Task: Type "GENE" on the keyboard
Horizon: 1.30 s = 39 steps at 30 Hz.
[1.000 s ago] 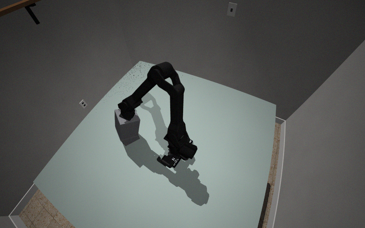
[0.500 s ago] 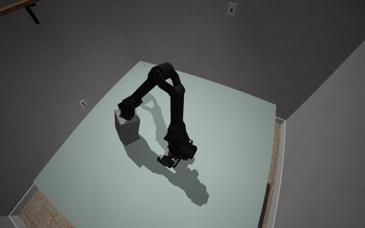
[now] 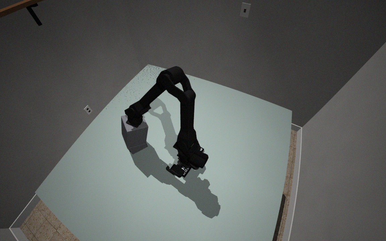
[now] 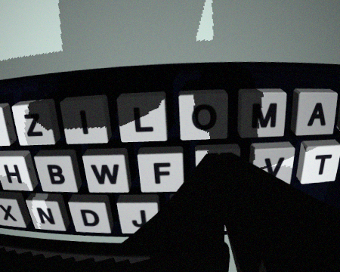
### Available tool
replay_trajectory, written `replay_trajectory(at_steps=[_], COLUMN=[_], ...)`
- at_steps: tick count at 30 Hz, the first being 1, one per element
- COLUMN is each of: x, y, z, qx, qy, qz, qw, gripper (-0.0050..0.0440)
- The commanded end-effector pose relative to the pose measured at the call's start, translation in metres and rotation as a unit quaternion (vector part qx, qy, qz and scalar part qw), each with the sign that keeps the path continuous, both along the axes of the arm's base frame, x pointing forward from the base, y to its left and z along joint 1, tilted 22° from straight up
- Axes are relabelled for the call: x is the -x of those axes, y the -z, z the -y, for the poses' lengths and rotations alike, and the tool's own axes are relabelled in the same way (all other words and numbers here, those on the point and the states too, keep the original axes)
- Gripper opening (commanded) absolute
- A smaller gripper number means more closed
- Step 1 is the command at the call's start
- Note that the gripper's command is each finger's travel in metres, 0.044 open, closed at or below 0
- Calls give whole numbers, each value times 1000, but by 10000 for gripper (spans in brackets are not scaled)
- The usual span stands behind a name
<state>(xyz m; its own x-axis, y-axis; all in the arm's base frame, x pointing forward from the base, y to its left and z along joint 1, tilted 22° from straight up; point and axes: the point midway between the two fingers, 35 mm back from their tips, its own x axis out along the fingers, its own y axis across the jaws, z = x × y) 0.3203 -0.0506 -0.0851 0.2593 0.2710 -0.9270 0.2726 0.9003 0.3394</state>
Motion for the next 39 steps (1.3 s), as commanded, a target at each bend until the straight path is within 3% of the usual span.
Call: replay_trajectory(at_steps=[1,39], x=[1,0], y=[2,5], z=[-1,-2], qx=[-2,-2], qy=[1,1], qz=[-3,-3], qw=[1000,1000], gripper=[0,0])
